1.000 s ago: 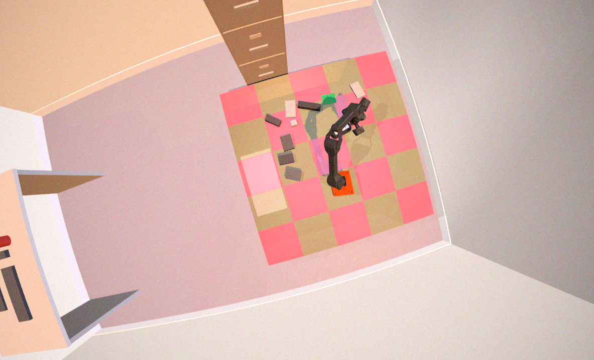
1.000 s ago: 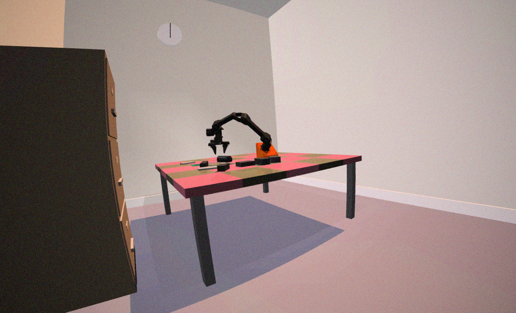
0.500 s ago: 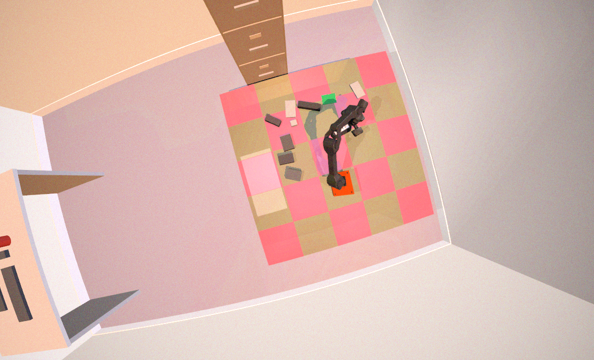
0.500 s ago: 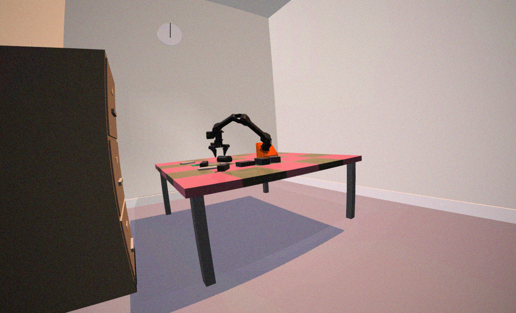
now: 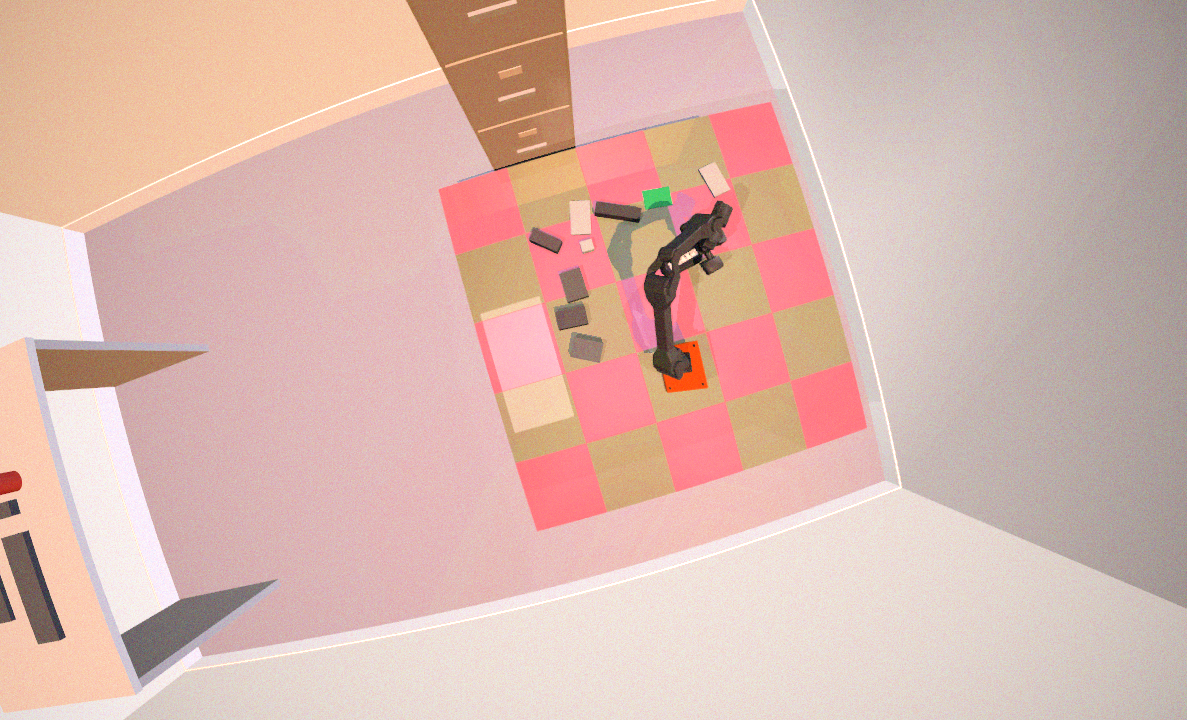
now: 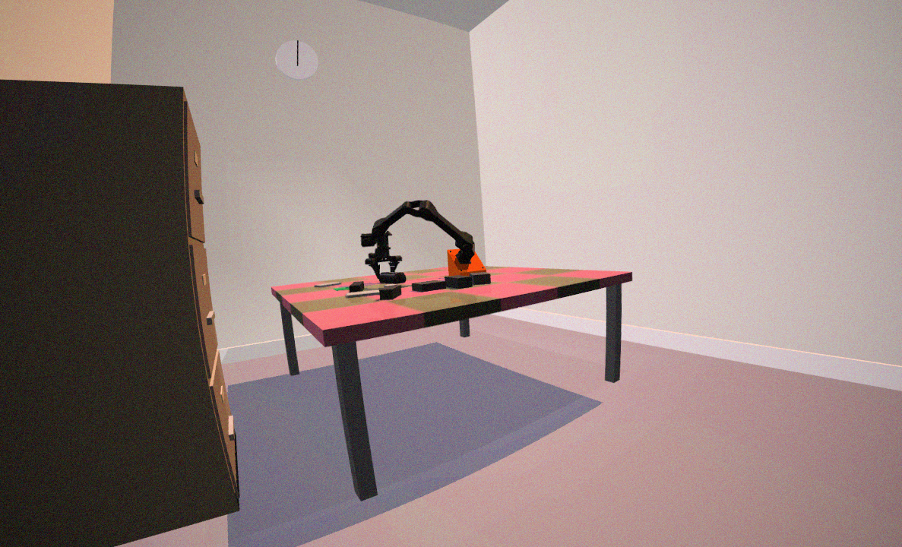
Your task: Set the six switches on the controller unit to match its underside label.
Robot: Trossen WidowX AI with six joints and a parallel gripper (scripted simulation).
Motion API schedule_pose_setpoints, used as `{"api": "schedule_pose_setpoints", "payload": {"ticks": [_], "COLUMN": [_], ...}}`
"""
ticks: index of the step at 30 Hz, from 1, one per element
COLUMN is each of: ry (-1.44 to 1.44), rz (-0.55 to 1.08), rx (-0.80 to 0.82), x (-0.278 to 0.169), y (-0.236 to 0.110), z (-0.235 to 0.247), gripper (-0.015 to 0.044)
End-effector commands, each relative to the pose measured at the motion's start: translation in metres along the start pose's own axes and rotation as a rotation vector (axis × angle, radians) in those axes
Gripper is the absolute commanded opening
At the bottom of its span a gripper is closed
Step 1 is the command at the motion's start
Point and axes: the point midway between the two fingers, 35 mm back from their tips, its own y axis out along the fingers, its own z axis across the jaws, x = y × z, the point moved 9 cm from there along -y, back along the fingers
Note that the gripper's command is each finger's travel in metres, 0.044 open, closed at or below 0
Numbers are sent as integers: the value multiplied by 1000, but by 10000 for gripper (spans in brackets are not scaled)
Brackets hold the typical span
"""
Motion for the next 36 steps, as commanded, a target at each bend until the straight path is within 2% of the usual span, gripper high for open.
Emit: {"api": "schedule_pose_setpoints", "payload": {"ticks": [1,36], "ry": [4,4], "rz": [1,1], "rx": [4,4], "x": [0,-4], "y": [1,-14], "z": [0,0], "gripper": [327,336]}}
